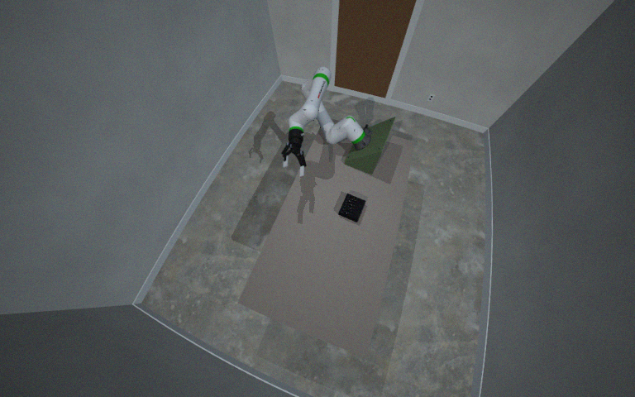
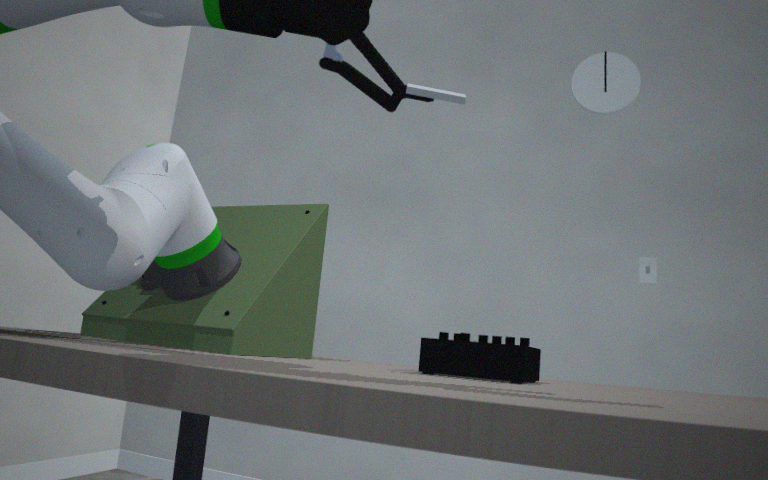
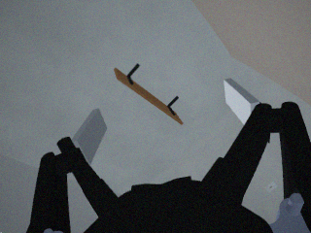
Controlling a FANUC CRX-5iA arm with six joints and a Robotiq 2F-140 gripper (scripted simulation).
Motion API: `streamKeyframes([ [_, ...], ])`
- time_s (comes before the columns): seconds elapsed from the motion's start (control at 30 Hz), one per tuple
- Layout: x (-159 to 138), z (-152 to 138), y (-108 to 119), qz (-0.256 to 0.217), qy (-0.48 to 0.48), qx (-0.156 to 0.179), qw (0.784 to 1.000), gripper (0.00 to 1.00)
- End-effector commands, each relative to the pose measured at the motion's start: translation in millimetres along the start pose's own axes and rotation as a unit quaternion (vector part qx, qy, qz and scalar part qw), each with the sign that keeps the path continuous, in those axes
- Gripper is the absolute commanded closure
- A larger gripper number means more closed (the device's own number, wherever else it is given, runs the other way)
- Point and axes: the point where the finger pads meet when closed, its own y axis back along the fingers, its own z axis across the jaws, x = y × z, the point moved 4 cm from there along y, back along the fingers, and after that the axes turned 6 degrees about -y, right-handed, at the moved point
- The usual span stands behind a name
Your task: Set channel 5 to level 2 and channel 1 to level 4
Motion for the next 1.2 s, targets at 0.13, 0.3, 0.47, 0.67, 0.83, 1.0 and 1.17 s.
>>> streamKeyframes([
  [0.13, 0, 0, 0, 0.000, 0.000, 0.000, 1.000, 0.00],
  [0.3, 0, 0, 0, 0.000, 0.000, 0.000, 1.000, 0.00],
  [0.47, 0, 0, 0, 0.000, 0.000, 0.000, 1.000, 0.00],
  [0.67, -4, 4, -6, -0.004, -0.003, -0.011, 1.000, 0.00],
  [0.83, -36, 41, -47, -0.028, -0.026, -0.102, 0.994, 0.00],
  [1.0, -58, 70, -72, -0.035, -0.038, -0.168, 0.984, 0.00],
  [1.17, -83, 106, -97, -0.034, -0.049, -0.246, 0.968, 0.00],
])
